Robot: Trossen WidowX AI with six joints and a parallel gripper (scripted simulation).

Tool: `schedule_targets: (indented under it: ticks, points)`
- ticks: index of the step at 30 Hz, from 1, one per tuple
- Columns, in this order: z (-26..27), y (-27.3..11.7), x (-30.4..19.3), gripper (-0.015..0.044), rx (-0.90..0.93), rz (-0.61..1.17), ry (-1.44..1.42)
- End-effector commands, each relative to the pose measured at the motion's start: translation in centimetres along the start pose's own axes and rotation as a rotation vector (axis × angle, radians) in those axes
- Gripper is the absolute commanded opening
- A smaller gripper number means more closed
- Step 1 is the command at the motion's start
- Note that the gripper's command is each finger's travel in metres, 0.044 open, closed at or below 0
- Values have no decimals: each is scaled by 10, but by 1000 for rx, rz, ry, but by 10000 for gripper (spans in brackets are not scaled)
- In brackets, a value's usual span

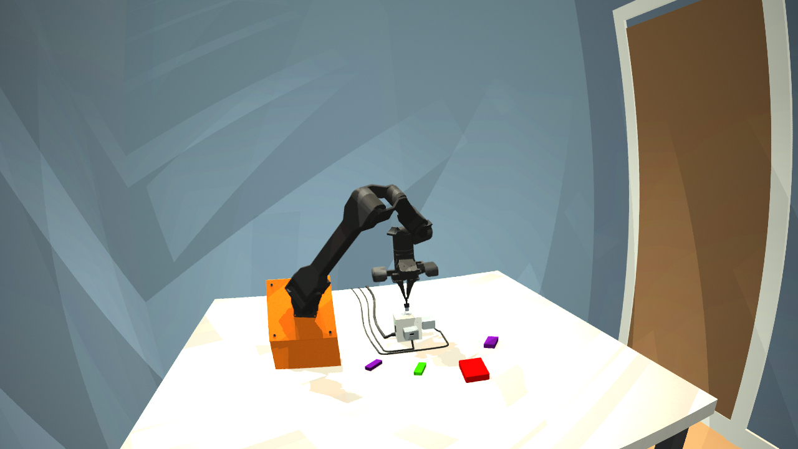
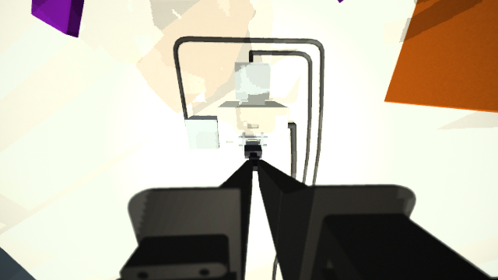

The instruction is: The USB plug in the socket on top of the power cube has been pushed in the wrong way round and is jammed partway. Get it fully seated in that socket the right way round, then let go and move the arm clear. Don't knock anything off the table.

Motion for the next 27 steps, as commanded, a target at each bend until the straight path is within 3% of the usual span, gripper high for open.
schedule_targets:
  ticks: [1, 27]
  points:
    - [-1, 1, 0, 0, -3, 8, -5]
    - [-1, 4, -1, 0, -1, 18, -4]
Point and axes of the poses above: the point midway between the two fingers, 35 mm back from their tips, its own y axis out along the fingers, its own z axis across the jaws, x = y × z, the point moved 5 cm from there along -y, back along the fingers, and after that the axes turned 11 degrees about -y, right-handed, at the moved point
